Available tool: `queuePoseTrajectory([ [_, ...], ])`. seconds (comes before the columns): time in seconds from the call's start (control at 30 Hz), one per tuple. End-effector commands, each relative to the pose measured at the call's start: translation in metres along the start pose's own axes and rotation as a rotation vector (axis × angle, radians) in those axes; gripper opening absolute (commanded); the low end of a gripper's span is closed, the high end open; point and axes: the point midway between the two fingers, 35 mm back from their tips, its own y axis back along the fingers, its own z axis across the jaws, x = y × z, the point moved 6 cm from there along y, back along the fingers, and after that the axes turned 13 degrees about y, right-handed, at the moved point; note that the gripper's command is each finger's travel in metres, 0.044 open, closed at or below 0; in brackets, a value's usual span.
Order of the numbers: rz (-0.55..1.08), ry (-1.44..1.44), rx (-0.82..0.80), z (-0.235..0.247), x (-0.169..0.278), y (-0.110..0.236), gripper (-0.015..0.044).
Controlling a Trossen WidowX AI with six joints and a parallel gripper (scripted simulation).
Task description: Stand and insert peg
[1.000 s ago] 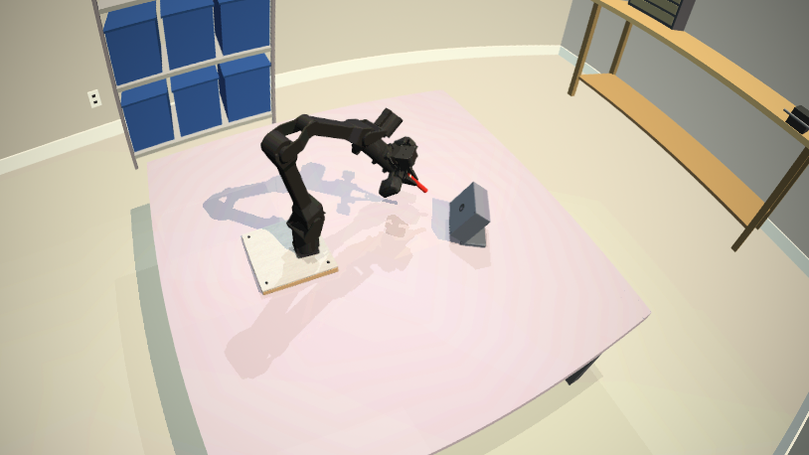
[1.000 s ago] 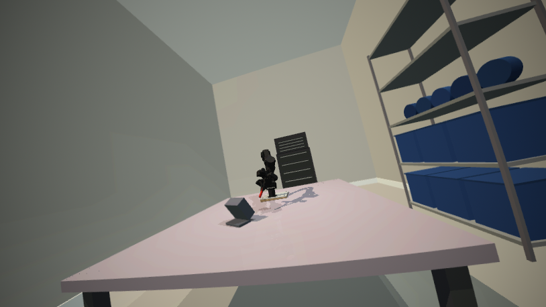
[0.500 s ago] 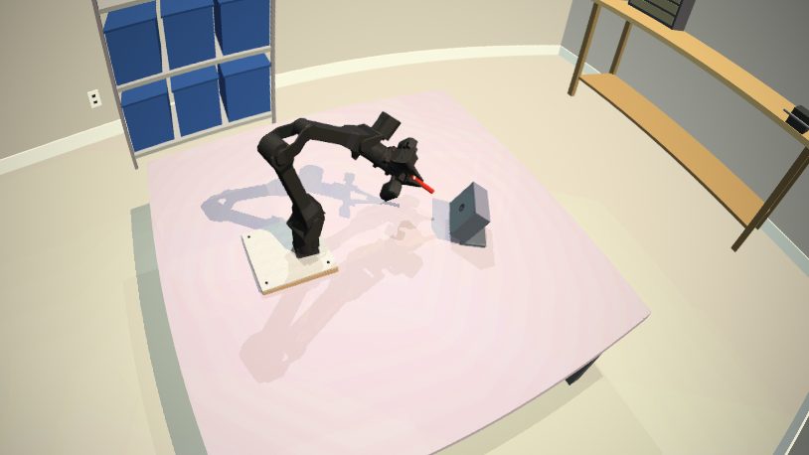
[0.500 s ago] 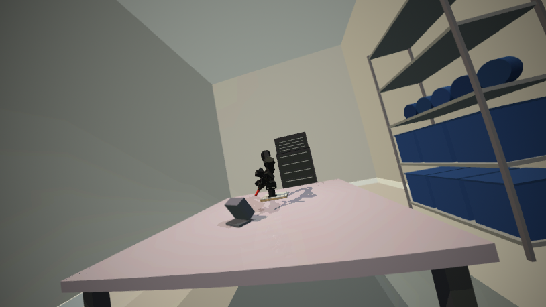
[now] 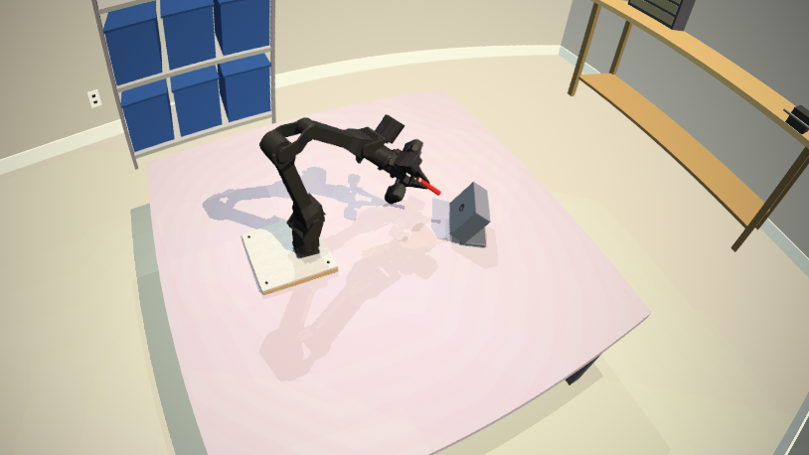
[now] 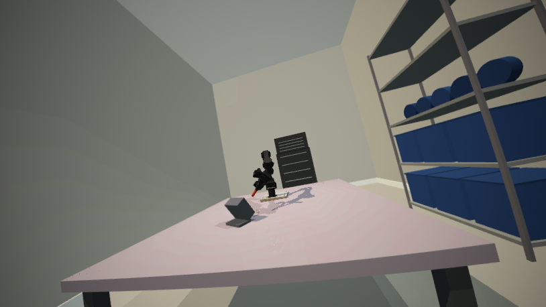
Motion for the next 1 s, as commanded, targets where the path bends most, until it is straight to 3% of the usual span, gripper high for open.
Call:
queuePoseTrajectory([
  [0.0, -0.004, -0.002, 0.002, -0.001, 0.000, -0.007, 0.0000],
  [0.97, -0.069, -0.053, 0.010, -0.009, -0.005, -0.043, 0.0000],
])
